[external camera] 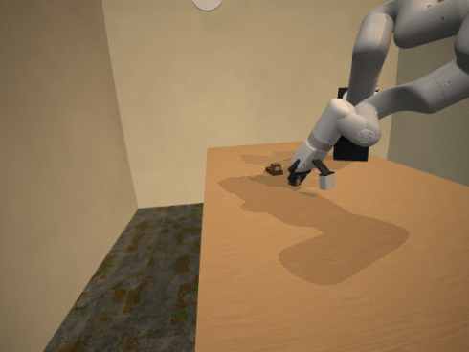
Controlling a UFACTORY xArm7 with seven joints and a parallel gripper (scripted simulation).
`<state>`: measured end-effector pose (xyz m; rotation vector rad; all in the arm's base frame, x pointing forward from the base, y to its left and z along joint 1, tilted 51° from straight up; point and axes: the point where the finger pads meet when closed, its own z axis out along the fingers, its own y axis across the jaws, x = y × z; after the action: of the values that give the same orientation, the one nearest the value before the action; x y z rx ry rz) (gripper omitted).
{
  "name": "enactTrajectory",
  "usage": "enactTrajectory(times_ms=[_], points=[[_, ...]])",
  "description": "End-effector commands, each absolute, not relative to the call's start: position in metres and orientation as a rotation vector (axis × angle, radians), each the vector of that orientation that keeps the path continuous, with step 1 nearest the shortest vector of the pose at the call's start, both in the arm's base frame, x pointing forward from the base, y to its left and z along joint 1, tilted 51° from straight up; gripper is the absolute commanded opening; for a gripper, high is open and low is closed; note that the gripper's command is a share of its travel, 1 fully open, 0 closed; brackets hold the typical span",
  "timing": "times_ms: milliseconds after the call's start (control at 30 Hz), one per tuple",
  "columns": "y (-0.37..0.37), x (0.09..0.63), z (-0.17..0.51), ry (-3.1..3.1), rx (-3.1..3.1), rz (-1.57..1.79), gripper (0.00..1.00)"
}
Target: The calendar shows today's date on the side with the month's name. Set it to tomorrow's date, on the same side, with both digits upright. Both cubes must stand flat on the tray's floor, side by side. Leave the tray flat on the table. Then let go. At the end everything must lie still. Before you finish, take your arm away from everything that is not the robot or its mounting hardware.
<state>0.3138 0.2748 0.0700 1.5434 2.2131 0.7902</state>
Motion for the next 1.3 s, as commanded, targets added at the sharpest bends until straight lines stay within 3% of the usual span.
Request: enactTrajectory(times_ms=[0, 1267], points=[[0.269, 0.313, 0.075, 2.210, 1.546, 0.790, 0.29], [0.222, 0.297, 0.113, 2.217, 1.547, 0.794, 0.29]])
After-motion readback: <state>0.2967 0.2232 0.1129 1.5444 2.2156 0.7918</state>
